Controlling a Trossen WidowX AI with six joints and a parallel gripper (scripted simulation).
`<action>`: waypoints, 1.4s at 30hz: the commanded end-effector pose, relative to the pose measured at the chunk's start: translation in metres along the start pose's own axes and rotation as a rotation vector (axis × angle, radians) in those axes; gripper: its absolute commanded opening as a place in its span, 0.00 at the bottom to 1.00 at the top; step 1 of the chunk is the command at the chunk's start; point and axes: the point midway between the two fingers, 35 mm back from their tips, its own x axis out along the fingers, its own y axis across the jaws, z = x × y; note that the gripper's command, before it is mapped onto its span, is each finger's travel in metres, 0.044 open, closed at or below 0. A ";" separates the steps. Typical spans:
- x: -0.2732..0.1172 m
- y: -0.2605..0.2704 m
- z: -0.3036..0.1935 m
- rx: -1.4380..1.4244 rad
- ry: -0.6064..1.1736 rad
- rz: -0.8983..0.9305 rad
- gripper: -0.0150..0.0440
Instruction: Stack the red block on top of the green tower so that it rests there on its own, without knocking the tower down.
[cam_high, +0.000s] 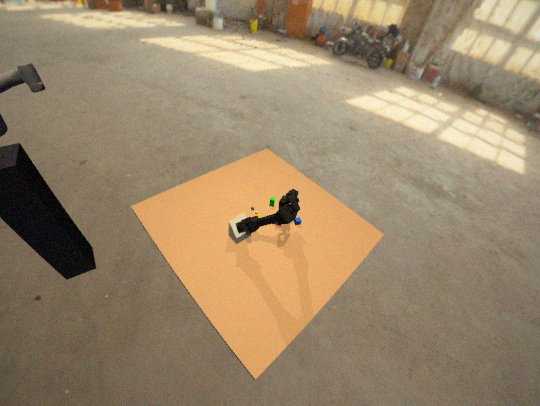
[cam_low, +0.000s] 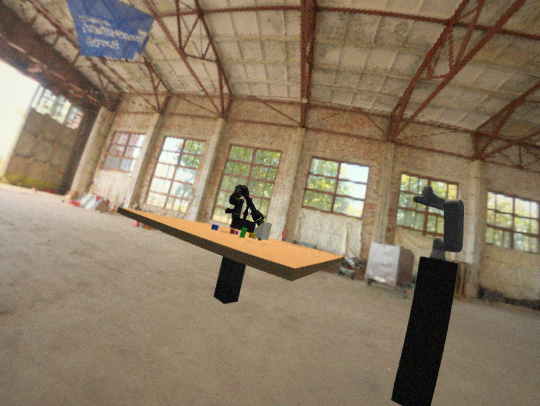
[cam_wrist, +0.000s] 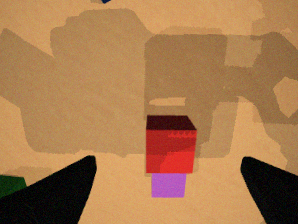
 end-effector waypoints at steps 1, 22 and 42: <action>0.007 -0.001 -0.001 -0.008 0.001 -0.008 1.00; 0.040 -0.002 -0.001 -0.008 -0.001 -0.009 1.00; 0.040 -0.002 -0.001 -0.008 -0.001 -0.009 0.82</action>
